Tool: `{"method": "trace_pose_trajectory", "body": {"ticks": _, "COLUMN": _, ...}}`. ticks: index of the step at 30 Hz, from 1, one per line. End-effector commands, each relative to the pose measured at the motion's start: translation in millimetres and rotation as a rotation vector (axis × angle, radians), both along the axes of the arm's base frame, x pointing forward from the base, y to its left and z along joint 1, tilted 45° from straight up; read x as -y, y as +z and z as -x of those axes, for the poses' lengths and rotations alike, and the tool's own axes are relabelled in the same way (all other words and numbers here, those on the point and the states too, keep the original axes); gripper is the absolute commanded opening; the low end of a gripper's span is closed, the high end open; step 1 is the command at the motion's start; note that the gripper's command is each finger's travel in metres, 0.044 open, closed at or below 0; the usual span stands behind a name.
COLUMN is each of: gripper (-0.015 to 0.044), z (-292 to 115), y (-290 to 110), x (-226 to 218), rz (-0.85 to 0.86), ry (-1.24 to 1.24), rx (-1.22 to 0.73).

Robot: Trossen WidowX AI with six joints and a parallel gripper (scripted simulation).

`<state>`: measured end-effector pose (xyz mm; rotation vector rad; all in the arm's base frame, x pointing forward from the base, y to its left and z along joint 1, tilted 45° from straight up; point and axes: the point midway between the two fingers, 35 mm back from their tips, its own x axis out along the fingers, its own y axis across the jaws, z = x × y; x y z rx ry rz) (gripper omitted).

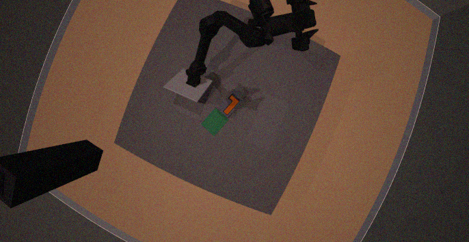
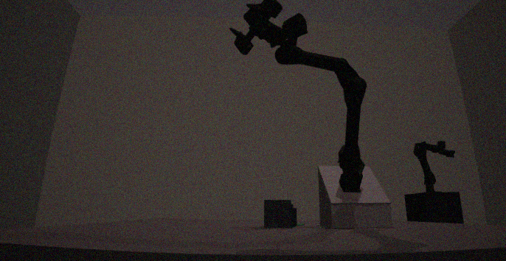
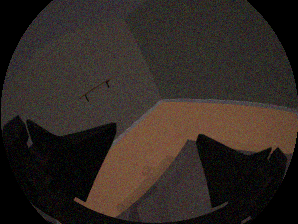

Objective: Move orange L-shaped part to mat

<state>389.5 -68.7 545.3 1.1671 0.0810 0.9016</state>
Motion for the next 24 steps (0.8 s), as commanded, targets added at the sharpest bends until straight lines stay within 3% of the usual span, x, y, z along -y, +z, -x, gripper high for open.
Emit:
{"method": "trace_pose_trajectory", "body": {"ticks": 1, "gripper": 0.0374, "z": -2.7, "y": -2.6, "x": 1.2, "rz": -0.002, "ry": -0.006, "rx": -0.006}}
{"method": "trace_pose_trajectory", "body": {"ticks": 4, "gripper": 0.0295, "z": -26.2, "y": -28.7, "x": 11.6, "rz": -0.009, "ry": -0.062, "rx": -0.068}}
{"method": "trace_pose_trajectory", "body": {"ticks": 9, "gripper": 0.018, "z": -69.5, "y": -104.5, "x": 27.7, "rz": 0.021, "ry": -0.176, "rx": -0.241}}
{"method": "trace_pose_trajectory", "body": {"ticks": 16, "gripper": 0.018, "z": -92.0, "y": -215.2, "x": 29.8, "rz": 0.142, "ry": -0.246, "rx": -0.486}}
{"method": "trace_pose_trajectory", "body": {"ticks": 24, "gripper": 0.018, "z": -72.2, "y": -333.0, "x": 11.1, "rz": 0.341, "ry": -0.196, "rx": -0.752}}
